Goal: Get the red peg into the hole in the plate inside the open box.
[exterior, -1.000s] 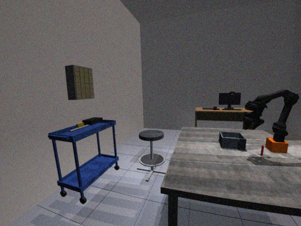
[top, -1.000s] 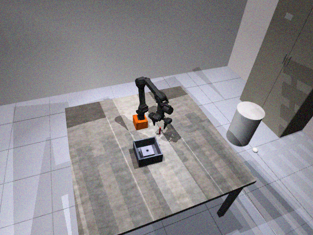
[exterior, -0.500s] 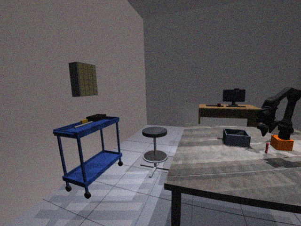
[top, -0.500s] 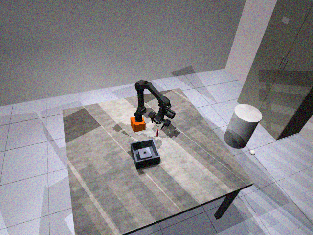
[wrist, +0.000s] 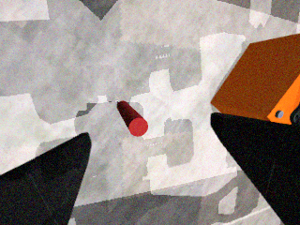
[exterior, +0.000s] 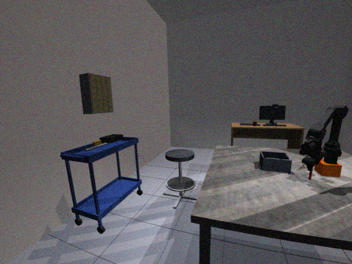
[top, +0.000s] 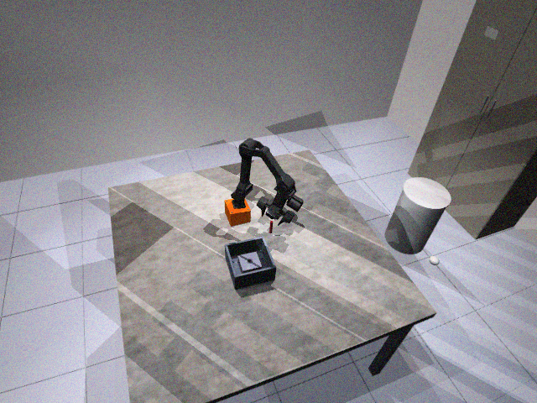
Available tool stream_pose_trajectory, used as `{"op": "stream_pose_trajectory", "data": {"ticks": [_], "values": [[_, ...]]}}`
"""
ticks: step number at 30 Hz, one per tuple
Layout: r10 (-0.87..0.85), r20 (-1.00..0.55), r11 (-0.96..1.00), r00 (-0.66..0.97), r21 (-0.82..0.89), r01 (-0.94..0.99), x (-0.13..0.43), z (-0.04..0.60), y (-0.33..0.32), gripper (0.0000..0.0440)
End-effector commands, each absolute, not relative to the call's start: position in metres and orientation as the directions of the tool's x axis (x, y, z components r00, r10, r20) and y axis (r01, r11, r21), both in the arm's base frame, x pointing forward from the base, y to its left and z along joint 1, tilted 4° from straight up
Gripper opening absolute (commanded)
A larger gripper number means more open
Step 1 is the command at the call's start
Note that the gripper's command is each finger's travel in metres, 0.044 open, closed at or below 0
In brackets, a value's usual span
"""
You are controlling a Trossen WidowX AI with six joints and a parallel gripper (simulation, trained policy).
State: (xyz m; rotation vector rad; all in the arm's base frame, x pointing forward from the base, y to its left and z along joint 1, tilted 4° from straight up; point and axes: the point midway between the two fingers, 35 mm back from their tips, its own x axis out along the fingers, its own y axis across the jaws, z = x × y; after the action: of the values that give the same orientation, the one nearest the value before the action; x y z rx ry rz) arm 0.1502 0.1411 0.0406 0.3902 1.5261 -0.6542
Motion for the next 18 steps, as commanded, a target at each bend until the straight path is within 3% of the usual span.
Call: {"op": "stream_pose_trajectory", "data": {"ticks": [1,10,18], "values": [[-0.151,-0.986,0.778,-0.075,-0.165,0.606,0.149,0.023,0.142,0.0440],[-0.135,-0.990,0.798,-0.043,-0.135,0.587,0.154,-0.011,0.145,0.0424],[-0.147,-0.986,0.795,-0.077,-0.164,0.584,0.151,-0.030,0.143,0.0222]]}}
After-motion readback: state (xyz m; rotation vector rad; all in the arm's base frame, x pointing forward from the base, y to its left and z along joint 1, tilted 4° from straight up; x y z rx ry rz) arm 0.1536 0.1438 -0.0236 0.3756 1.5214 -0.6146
